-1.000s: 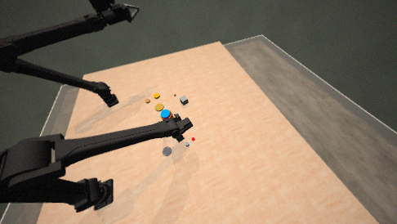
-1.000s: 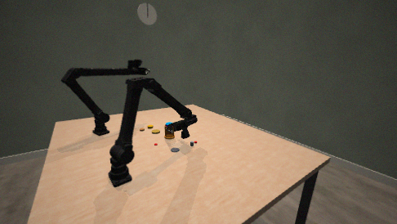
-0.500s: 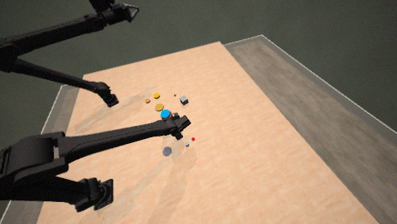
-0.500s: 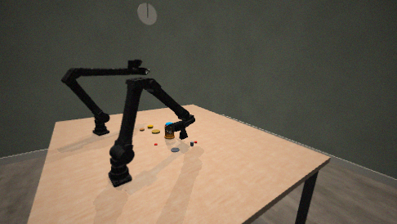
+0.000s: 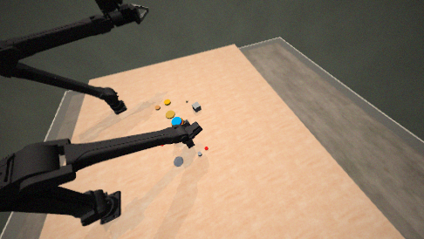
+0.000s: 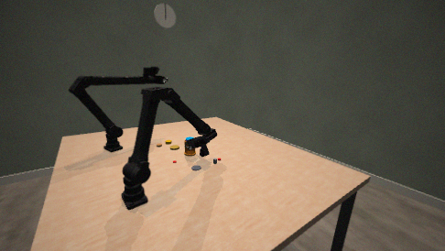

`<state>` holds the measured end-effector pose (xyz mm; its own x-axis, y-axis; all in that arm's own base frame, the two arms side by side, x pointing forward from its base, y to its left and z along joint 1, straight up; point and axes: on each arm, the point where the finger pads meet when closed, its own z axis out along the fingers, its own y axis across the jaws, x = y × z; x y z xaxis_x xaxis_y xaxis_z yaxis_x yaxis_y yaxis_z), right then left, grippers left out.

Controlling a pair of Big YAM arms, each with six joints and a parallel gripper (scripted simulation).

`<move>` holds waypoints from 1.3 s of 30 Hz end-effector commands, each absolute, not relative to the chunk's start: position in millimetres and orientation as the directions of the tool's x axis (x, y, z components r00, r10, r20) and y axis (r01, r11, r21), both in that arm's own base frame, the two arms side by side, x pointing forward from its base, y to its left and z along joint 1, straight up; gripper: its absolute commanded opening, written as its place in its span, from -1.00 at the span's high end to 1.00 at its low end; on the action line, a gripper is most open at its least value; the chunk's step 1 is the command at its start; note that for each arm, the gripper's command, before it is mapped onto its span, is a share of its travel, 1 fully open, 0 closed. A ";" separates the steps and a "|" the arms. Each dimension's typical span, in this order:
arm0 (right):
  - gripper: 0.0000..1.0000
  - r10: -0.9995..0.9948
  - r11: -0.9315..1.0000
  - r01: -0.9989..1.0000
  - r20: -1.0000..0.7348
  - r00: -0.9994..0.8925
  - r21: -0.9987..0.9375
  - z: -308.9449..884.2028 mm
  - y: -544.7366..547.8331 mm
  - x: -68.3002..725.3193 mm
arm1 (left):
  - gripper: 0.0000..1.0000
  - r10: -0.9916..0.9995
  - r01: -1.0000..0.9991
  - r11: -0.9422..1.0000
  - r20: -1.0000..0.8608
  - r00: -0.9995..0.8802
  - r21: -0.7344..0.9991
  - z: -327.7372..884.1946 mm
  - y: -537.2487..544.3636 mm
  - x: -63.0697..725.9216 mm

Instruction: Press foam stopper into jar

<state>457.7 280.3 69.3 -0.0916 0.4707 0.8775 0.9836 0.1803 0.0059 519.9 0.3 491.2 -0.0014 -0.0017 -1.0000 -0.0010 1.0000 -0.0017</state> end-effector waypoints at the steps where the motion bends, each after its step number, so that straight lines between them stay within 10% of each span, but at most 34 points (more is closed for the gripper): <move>1: -0.28 0.469 0.160 0.987 0.879 -0.085 0.010 71.3 277.5 466.8 | 1.00 -0.008 -0.002 1.000 -0.998 0.061 -0.008 525.2 0.1 519.3; 39: -0.28 0.471 0.154 0.988 0.879 -0.070 -0.004 85.1 275.4 465.4 | 1.00 0.167 0.091 0.983 -0.985 -0.039 0.163 499.9 -45.4 540.8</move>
<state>457.7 280.4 69.3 -0.0912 0.4709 0.8775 0.9836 0.1803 0.0054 534.1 -37.8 463.3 -0.0841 0.1077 -0.9906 0.0790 0.9917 0.1011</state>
